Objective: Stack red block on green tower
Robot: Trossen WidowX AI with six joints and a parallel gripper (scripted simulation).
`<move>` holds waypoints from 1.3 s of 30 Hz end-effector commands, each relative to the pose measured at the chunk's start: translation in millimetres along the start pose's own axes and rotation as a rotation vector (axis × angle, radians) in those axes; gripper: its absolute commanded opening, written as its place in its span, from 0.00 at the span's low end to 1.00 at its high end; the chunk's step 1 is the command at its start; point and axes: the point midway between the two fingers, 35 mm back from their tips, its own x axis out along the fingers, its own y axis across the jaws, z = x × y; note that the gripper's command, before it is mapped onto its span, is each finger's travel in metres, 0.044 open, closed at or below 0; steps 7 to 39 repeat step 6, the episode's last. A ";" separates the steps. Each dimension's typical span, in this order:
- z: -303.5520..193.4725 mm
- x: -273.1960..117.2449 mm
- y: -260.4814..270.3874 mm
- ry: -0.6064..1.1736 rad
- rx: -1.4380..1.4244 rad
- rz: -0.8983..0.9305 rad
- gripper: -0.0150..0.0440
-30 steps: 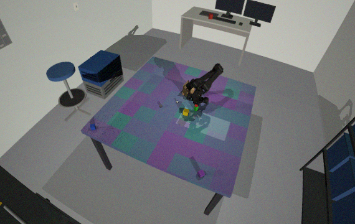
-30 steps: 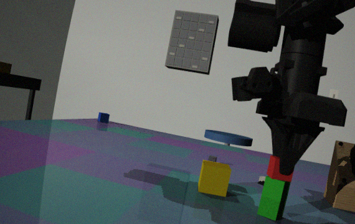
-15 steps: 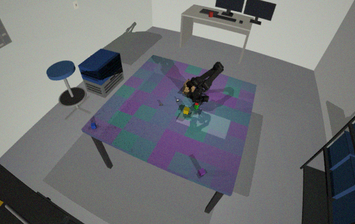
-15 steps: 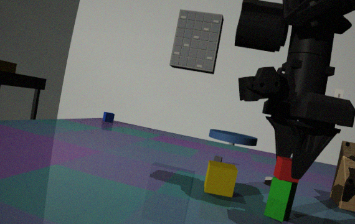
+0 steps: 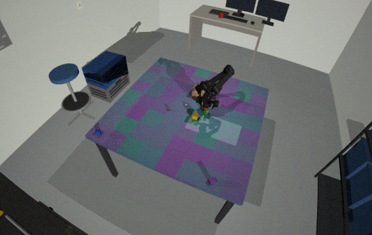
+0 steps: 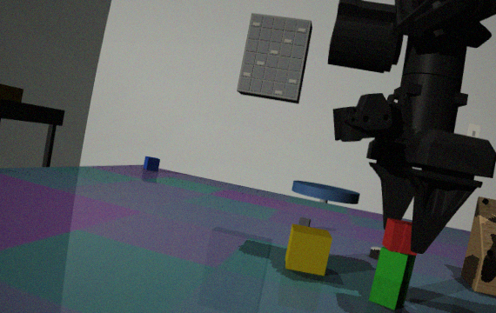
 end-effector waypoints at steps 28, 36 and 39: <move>-0.1 0.2 -0.1 0.000 0.000 0.000 1.00; -0.1 0.2 -0.1 0.000 0.000 0.000 1.00; -0.1 0.2 -0.1 0.000 0.000 0.000 1.00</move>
